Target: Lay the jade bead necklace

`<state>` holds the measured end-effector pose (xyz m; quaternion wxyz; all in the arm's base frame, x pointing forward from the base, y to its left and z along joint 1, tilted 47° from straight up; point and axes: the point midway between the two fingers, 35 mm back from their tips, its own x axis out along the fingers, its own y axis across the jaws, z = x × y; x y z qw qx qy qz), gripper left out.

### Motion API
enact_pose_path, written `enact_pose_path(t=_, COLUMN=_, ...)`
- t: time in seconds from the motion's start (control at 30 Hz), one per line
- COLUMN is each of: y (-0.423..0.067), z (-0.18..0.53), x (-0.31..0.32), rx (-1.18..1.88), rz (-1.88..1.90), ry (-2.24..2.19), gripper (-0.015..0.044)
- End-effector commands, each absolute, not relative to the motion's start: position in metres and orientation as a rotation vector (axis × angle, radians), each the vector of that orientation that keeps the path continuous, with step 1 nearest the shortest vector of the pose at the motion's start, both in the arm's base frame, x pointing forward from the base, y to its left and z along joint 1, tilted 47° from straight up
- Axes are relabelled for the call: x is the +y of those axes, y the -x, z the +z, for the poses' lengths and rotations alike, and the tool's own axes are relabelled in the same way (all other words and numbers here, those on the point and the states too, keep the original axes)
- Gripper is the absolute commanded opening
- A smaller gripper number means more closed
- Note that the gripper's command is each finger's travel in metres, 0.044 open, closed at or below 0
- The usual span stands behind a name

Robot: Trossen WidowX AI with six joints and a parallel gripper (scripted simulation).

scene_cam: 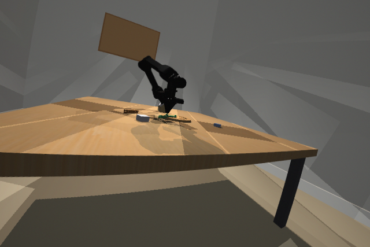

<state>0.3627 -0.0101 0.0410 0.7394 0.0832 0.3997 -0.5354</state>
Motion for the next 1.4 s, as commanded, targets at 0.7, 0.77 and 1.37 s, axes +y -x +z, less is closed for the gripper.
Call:
enact_pose_path(t=0.7, y=-0.328, z=0.020, x=0.021, rx=0.870, rz=-1.170, ry=-0.191, gripper=0.0000)
enact_pose_path(t=0.77, y=-0.326, z=0.019, x=0.022, rx=0.870, rz=-1.170, ry=-0.191, gripper=0.0000)
enact_pose_path(t=1.37, y=-0.329, z=0.005, x=0.007, rx=0.870, rz=-1.170, ry=-0.191, gripper=0.0000)
